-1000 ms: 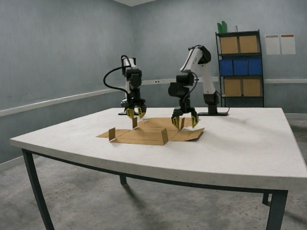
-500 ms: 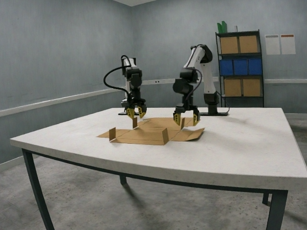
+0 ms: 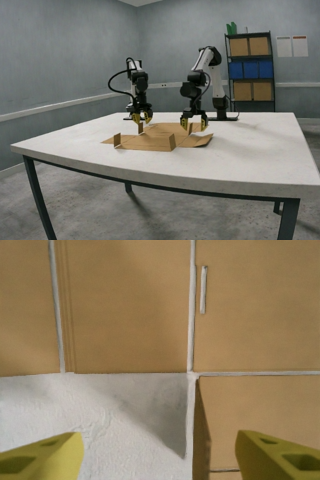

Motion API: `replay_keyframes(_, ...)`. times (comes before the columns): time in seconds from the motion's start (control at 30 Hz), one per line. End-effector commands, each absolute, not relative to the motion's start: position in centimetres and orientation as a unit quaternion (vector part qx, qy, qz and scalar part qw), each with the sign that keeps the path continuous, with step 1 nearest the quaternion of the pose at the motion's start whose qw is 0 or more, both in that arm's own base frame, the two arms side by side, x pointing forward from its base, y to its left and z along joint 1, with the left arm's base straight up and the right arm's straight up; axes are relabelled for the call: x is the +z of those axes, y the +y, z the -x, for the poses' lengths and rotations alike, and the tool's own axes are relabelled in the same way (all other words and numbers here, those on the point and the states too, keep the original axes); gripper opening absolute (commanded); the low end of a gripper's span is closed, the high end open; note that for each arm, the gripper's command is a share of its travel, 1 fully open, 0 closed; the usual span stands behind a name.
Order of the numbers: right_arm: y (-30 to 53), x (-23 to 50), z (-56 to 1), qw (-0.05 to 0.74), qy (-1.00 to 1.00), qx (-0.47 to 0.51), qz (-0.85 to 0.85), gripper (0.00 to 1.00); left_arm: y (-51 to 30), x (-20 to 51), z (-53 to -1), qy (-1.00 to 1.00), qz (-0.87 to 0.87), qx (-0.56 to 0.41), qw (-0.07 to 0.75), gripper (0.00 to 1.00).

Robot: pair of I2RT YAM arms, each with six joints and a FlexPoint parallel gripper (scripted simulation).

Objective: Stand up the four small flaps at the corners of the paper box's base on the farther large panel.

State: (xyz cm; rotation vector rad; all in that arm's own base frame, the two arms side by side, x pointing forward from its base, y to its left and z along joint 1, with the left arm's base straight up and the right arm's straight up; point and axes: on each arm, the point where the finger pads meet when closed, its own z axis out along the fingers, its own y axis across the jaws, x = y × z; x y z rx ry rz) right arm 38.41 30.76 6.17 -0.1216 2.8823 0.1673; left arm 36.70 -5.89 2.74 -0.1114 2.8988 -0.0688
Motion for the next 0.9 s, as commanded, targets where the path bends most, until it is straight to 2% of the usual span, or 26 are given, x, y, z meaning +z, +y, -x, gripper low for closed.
replay_keyframes(0.0,30.1,8.3,-38.4,0.133,0.988,0.069,0.043,0.50,-6.3,5.6,-37.6,0.988,0.034,-0.036,0.146,0.77)
replay_keyframes(0.33,27.4,10.2,-38.5,0.132,0.988,0.067,0.043,0.50,-6.4,9.7,-37.6,0.987,0.039,-0.046,0.147,0.77)
replay_keyframes(0.8,26.0,11.1,-38.5,0.132,0.988,0.067,0.045,0.50,-6.5,11.8,-37.6,0.987,0.038,-0.050,0.147,0.77)
replay_keyframes(0.87,24.2,11.3,-38.7,0.130,0.988,0.065,0.043,0.53,-4.8,12.2,-37.4,0.987,0.035,-0.050,0.148,0.77)
